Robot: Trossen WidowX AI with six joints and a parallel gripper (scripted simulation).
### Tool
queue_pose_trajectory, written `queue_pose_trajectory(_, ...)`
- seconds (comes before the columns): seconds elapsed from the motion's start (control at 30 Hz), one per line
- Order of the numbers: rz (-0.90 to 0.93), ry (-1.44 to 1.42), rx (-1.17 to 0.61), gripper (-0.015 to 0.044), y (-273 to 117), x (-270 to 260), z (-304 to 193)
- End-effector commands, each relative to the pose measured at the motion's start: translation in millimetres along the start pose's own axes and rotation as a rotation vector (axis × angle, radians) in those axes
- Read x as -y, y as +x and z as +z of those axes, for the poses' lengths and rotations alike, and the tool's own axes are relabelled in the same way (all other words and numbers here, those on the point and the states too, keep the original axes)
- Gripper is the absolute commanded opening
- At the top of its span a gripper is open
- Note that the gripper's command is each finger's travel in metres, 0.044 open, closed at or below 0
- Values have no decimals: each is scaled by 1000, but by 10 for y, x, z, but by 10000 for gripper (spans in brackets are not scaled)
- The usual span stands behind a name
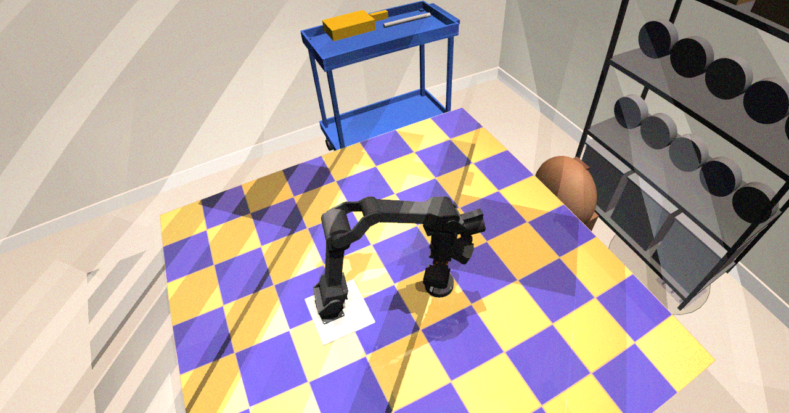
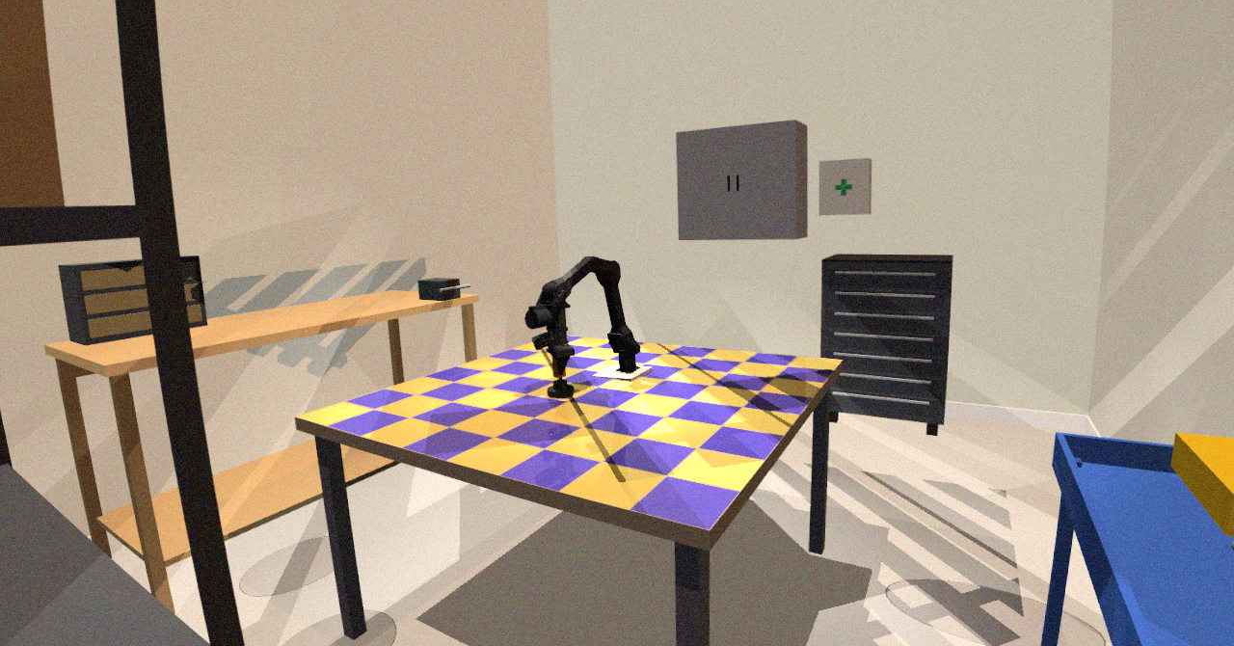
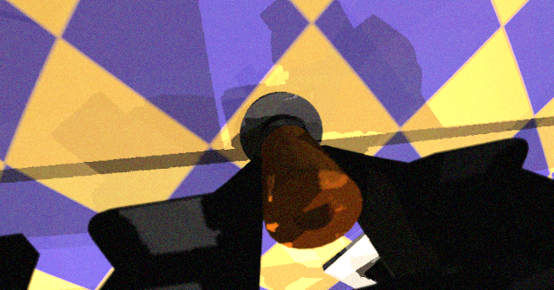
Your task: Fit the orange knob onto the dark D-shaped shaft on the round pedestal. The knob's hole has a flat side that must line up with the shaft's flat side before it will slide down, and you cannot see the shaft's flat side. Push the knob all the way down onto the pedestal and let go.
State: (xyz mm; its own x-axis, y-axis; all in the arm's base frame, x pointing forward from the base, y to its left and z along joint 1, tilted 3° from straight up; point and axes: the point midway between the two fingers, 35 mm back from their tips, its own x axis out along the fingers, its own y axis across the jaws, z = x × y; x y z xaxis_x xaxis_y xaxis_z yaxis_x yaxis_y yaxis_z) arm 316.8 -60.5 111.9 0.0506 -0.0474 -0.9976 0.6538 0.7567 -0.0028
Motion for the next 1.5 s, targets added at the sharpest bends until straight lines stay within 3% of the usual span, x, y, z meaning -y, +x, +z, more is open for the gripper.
queue_pose_trajectory(0.0,-1,3,0,0,4,10,-17)
queue_pose_trajectory(0.53,-1,12,0,0,-50,8,-18)
queue_pose_trajectory(0.77,0,213,1,0,-48,-4,4)
queue_pose_trajectory(1.47,0,213,1,0,5,-1,2)
